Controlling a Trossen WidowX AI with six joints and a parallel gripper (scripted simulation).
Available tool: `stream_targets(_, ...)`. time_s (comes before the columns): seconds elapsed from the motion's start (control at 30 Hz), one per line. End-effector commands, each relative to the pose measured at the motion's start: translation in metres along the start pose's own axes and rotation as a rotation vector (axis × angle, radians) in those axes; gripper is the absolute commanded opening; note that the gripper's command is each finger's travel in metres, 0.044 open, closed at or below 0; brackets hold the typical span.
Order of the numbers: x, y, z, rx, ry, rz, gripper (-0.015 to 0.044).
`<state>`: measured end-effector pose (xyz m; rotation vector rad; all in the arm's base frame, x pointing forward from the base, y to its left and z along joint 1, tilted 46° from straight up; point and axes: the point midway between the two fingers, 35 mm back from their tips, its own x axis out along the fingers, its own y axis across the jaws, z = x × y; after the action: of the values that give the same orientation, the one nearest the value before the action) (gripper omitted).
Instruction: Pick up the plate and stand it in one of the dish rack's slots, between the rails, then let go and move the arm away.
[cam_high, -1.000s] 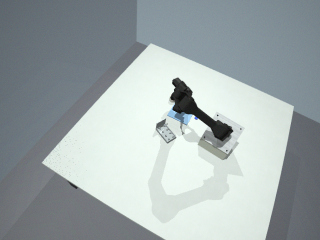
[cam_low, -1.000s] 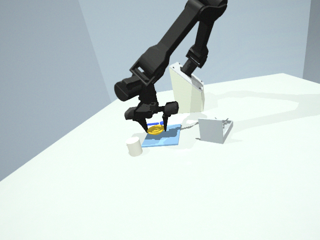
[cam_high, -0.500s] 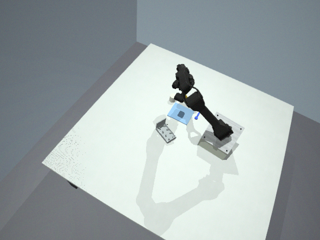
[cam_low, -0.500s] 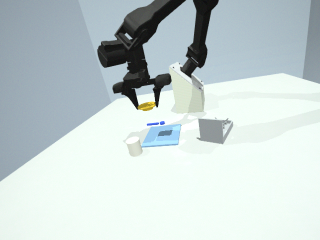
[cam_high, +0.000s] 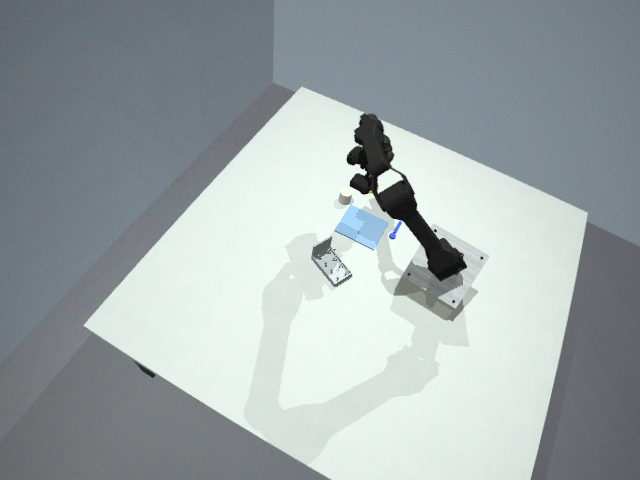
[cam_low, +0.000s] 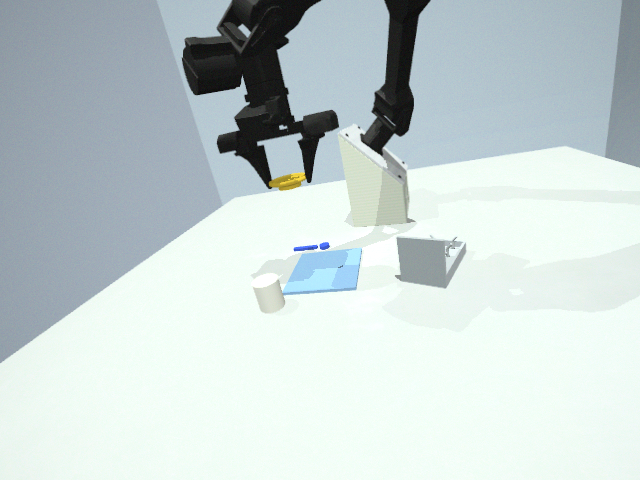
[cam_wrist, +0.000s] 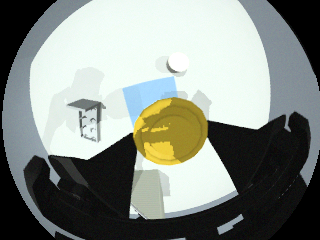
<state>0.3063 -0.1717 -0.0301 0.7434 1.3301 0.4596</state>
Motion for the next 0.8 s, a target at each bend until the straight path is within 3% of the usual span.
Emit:
stream_targets(0.0,-0.005,0.019,0.001,0.095,0.002,-0.007,0.0000)
stream_targets(0.77,-0.012,0.132,-0.019,0.888,-0.004,-0.014,0.0000)
